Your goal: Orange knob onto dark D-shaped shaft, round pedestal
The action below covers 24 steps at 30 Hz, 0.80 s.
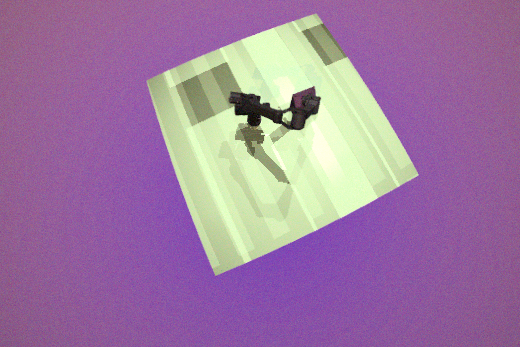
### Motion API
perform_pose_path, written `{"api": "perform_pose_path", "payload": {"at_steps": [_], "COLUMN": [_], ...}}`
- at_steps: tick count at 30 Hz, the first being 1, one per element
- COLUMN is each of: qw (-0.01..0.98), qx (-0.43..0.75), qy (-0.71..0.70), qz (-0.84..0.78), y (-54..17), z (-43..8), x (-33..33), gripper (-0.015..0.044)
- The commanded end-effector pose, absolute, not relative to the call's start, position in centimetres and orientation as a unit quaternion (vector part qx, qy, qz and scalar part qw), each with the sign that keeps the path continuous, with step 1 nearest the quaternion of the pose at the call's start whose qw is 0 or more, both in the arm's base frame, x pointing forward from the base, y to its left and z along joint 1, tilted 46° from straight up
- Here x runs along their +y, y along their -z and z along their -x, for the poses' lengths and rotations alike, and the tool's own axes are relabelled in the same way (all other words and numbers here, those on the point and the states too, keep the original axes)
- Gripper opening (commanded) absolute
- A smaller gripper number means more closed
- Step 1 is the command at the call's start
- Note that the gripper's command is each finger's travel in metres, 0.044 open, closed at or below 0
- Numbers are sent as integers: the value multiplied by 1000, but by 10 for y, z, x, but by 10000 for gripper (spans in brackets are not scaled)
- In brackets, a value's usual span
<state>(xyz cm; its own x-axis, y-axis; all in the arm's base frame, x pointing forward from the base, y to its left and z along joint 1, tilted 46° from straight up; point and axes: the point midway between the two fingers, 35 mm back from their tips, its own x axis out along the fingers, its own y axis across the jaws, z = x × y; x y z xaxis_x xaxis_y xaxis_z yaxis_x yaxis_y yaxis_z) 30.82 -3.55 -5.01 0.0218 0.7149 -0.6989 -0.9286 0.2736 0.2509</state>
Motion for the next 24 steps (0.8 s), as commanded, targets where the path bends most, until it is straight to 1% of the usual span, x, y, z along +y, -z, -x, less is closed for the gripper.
{"api": "perform_pose_path", "payload": {"at_steps": [1,24], "qw": [693,692], "qx": [348,344], "qy": [-605,-607], "qz": [180,183], "y": [50,52], "z": [-311,-307], "x": [-36,-33], "gripper": [0,0]}}
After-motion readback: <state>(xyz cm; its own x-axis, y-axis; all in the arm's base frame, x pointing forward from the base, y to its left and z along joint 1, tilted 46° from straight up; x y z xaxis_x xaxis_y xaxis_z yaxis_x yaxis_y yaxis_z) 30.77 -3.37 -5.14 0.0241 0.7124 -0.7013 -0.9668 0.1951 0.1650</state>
